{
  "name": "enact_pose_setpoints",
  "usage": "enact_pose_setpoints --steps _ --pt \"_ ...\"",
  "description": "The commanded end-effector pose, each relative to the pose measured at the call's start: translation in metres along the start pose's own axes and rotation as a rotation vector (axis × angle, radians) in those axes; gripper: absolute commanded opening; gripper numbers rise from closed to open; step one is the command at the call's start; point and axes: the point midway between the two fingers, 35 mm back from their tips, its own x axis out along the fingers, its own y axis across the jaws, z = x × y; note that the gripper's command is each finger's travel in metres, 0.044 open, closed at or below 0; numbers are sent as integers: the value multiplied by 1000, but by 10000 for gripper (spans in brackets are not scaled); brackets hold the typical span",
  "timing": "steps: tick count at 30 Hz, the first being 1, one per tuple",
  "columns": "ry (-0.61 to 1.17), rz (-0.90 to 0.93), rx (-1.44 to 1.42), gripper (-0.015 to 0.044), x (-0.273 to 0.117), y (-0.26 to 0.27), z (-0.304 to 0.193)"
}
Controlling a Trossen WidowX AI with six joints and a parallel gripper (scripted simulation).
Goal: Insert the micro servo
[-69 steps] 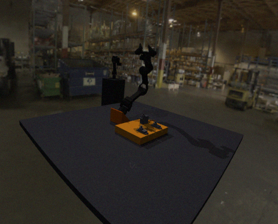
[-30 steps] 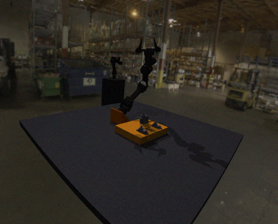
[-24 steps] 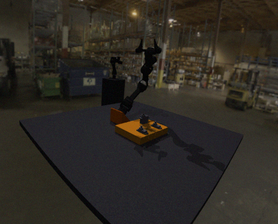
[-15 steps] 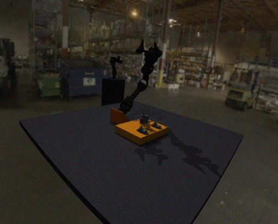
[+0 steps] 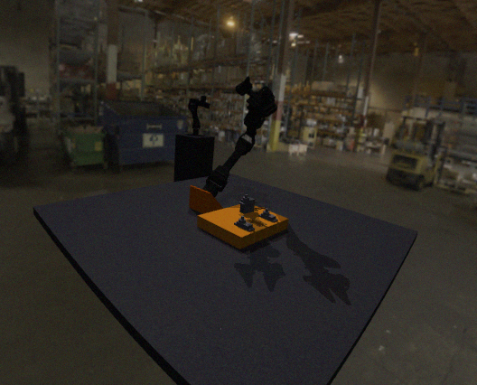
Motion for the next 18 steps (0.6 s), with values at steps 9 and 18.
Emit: enact_pose_setpoints --steps 9,18 --pt "170 245 -283 440 2 53 -47" --pt "270 461 -480 440 -10 90 -84"
